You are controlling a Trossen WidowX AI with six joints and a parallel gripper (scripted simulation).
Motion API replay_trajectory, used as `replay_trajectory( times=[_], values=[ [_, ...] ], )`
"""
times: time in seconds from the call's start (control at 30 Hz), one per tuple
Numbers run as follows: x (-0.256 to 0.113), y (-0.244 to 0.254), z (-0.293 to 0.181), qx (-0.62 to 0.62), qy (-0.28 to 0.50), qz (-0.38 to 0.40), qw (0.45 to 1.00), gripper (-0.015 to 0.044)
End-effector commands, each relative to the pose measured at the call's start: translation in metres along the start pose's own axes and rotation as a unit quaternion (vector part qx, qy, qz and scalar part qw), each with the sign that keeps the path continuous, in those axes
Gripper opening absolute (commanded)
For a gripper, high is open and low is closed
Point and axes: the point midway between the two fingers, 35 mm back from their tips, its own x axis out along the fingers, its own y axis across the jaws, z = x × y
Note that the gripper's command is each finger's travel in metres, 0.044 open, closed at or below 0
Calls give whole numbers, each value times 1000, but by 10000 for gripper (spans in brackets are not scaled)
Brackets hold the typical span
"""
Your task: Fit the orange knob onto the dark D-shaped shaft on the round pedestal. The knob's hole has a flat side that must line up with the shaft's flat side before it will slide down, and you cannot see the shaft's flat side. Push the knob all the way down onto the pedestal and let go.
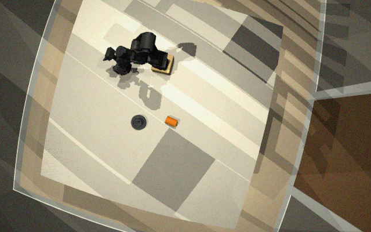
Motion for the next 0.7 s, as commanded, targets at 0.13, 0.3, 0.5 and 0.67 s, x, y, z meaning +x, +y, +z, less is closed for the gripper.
replay_trajectory(
  times=[0.13,0.3,0.5,0.67],
  values=[
    [27,6,41,-11,-35,59,998,440],
    [45,21,114,-39,-76,140,986,440],
    [30,43,201,-56,-113,229,965,440],
    [-11,66,275,-120,-131,293,939,440]
  ],
)
